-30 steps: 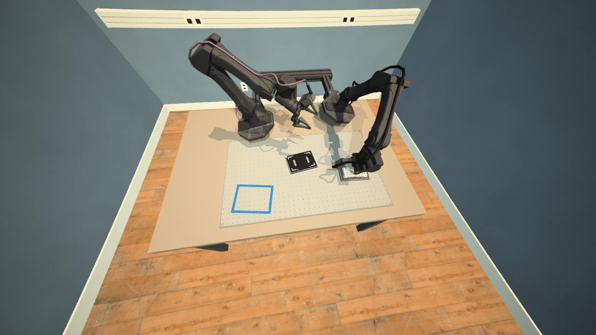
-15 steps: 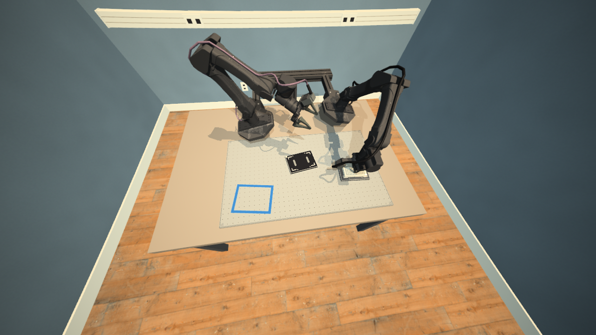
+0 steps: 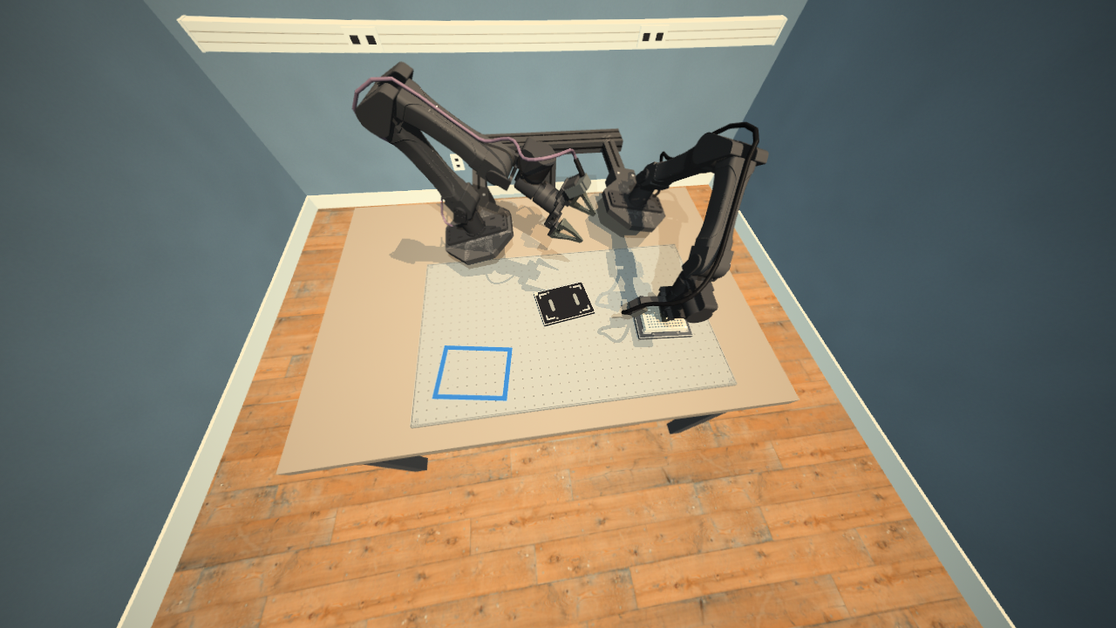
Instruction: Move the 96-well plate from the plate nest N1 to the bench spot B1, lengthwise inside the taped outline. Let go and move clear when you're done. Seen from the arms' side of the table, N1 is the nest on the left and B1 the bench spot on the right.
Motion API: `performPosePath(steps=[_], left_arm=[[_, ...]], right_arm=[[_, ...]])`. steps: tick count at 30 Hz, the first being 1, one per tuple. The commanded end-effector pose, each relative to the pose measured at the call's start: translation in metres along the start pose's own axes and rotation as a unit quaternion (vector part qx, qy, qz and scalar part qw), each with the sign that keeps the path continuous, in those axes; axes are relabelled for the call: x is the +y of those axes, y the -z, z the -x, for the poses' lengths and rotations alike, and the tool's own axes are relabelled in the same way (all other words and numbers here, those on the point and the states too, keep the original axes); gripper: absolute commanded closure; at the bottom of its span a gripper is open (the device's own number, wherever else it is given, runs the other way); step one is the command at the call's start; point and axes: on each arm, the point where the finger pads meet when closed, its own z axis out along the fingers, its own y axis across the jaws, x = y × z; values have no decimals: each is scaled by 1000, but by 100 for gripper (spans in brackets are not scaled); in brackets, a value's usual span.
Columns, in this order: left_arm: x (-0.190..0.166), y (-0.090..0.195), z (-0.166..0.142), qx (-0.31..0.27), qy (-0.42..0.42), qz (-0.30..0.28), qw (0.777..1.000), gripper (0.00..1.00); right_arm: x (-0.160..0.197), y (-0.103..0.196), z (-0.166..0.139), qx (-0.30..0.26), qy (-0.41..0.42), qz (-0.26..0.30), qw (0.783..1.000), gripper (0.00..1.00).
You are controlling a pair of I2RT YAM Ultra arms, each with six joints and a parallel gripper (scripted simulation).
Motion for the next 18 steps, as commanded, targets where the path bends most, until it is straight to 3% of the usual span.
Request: performPosePath(steps=[1,13,17,18], left_arm=[[1,-4,0,-2,0,4,1000,87],[1,-4,0,-2,0,4,1000,100],[1,-4,0,-2,0,4,1000,100],[-7,-10,-1,-2,1,-11,1000,89]], right_arm=[[0,3,3,-5,-3,-3,1000,0],[0,3,3,-5,-3,-3,1000,0],[0,3,3,-5,-3,-3,1000,0],[0,3,3,-5,-3,-3,1000,0]])
